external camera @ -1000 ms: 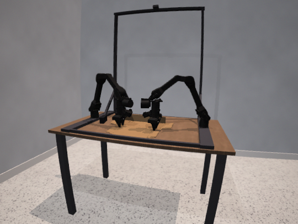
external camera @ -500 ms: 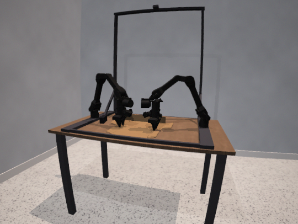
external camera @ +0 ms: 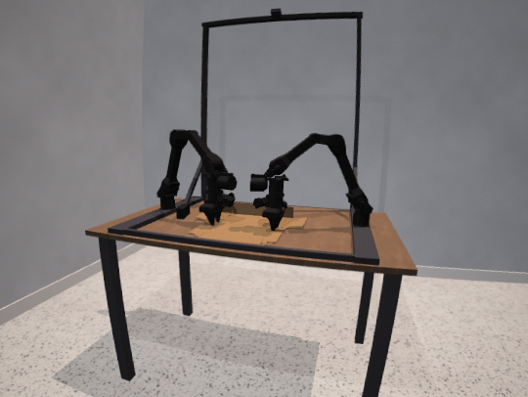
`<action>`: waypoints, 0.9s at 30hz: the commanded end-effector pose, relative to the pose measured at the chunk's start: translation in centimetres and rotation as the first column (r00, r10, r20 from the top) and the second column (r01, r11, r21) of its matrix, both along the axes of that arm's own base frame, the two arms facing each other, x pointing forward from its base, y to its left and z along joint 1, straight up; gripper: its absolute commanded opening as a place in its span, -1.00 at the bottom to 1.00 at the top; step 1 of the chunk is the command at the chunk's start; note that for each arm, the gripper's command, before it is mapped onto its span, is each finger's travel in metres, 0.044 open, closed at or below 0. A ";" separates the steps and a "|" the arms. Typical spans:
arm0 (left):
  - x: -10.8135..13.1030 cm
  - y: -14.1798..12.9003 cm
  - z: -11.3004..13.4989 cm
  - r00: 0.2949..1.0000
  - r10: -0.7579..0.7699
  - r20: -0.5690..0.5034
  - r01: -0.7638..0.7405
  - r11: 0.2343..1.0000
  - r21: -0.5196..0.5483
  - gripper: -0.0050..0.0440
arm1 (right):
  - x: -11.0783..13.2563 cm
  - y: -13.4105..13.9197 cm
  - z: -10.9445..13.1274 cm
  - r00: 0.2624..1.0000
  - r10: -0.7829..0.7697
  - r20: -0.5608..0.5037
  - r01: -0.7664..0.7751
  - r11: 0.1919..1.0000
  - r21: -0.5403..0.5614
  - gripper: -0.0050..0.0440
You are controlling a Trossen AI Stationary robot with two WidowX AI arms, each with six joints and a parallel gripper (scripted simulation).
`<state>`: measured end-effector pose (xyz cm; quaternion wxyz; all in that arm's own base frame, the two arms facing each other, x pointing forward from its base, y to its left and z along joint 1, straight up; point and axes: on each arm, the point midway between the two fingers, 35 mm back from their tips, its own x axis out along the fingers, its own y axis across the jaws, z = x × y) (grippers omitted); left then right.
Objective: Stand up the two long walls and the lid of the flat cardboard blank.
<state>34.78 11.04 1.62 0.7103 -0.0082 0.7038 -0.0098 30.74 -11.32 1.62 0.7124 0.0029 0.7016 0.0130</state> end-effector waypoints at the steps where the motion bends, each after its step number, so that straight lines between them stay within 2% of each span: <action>1: 0.4 -0.4 0.1 1.000 -0.002 0.015 0.002 1.000 0.000 0.32 | 0.1 0.4 -0.1 1.000 0.003 0.005 -0.003 1.000 0.000 0.32; 3: 0.4 -0.5 0.0 1.000 -0.002 0.014 0.002 1.000 0.017 0.32 | 0.1 0.5 -0.2 1.000 0.003 0.005 -0.003 1.000 -0.010 0.32; 8: 0.4 -0.9 -0.1 1.000 -0.001 0.013 0.000 0.993 0.122 0.32 | 0.1 0.9 -0.3 1.000 0.001 0.009 0.000 0.993 -0.121 0.32; 27: 0.4 -1.1 -0.1 1.000 -0.001 0.013 -0.001 0.992 0.122 0.32 | 0.1 1.1 -0.1 1.000 -0.001 0.011 0.002 0.992 -0.123 0.32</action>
